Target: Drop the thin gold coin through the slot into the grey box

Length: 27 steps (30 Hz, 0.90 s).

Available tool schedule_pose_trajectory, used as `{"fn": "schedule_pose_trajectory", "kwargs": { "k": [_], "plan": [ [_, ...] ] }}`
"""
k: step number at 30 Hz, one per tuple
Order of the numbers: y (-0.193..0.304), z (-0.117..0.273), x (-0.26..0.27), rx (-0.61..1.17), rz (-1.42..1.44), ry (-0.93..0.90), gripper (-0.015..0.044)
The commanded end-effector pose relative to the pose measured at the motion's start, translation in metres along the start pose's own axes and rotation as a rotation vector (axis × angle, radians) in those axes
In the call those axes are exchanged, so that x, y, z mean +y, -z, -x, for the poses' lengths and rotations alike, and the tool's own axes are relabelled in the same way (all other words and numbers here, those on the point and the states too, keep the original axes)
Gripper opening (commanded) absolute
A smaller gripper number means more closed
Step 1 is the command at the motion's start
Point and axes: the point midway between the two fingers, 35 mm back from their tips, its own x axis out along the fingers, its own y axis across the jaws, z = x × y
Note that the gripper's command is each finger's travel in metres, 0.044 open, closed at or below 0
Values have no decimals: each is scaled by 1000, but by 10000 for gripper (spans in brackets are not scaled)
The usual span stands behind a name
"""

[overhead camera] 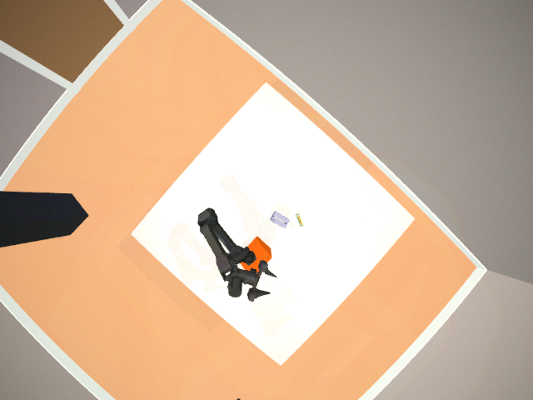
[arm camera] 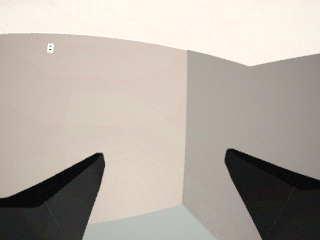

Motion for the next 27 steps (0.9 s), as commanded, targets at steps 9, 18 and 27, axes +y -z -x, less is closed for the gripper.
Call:
{"fn": "schedule_pose_trajectory", "kwargs": {
  "k": [9, 18, 27],
  "plan": [
    [27, -17, -42, -87, 860, 254, 164],
    [34, -45, -101, -7, 1753, 609, 161],
    [31, -60, -138, 167, 2265, 853, 161]
  ]
}}
